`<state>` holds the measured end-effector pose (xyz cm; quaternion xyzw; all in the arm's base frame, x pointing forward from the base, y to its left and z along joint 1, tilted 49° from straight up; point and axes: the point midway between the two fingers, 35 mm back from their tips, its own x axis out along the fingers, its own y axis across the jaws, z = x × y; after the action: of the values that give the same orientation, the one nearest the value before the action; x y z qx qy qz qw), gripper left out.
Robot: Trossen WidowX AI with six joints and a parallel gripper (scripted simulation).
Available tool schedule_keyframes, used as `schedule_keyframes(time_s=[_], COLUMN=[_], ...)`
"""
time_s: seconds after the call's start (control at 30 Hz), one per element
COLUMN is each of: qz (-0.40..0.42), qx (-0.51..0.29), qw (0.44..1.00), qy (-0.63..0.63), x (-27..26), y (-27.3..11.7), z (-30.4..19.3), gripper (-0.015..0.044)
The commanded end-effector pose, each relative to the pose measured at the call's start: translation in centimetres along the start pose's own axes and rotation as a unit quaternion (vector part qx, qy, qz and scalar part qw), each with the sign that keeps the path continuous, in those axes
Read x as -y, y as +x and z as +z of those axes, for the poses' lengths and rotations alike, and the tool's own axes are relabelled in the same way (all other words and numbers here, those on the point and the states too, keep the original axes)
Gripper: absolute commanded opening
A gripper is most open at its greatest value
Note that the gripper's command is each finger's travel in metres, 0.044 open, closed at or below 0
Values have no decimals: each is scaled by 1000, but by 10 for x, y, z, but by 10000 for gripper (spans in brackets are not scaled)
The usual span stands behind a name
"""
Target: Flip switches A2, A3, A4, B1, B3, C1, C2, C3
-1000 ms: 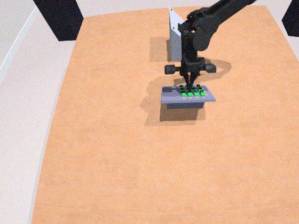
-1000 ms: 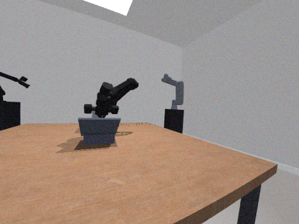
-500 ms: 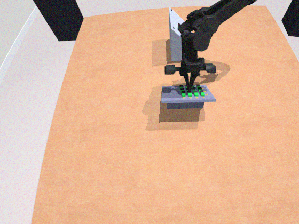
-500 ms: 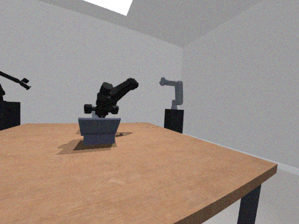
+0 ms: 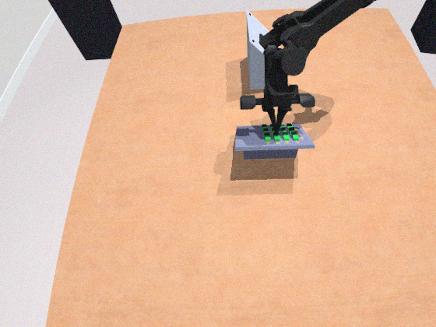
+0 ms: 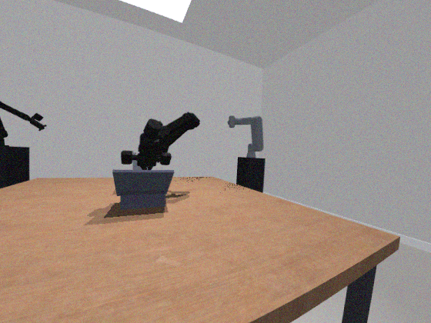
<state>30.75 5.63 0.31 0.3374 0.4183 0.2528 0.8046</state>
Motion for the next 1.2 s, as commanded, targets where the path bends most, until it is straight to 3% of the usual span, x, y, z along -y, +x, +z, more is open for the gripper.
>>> schedule_keyframes(time_s=[0.0, 0.8, 1.17], qz=[-1, -1, -3], qx=[1, 1, -13], qw=[1000, 1000, 1000], qy=[1, 1, 1], x=[0, 0, 1], y=[1, 4, -61], z=[0, 0, 3], gripper=[0, 0, 0])
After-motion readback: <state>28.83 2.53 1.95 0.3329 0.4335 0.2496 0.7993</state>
